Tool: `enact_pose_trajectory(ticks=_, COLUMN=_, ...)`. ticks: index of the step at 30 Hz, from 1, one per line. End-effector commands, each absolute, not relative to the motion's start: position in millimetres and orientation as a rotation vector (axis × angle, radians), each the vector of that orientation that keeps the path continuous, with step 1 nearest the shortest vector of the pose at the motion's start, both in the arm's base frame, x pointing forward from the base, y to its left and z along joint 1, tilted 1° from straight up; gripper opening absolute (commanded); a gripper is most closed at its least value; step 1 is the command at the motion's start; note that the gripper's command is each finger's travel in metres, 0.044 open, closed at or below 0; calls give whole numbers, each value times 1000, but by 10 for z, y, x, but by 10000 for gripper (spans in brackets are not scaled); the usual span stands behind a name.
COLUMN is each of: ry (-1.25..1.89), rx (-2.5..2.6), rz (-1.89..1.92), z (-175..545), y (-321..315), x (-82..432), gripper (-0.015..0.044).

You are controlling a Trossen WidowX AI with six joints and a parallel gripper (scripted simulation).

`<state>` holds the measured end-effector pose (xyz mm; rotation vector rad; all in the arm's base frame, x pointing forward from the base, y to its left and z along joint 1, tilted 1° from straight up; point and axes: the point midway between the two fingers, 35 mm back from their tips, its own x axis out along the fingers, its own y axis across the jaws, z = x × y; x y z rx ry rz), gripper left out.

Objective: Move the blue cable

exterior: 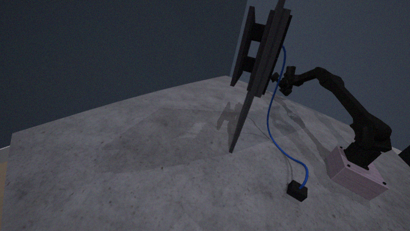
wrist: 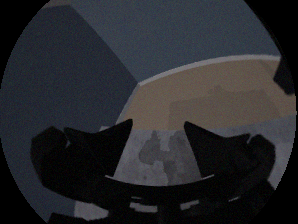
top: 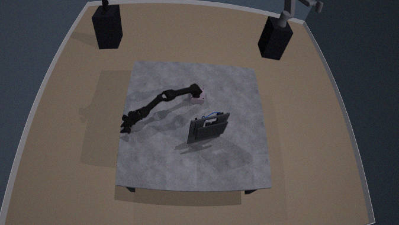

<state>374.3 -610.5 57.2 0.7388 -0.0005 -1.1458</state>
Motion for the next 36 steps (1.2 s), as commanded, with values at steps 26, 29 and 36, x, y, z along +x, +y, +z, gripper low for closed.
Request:
enact_pose_trajectory(ticks=26, ry=-10, rx=1223, rz=-256, z=2832, y=-2894, x=4246, gripper=239)
enact_pose_trajectory(ticks=29, ry=28, rx=1277, rz=-145, z=2939, y=-2417, x=4101, gripper=239)
enact_pose_trajectory(ticks=36, ry=149, rx=1392, rz=105, z=2996, y=-1344, x=3609, gripper=239)
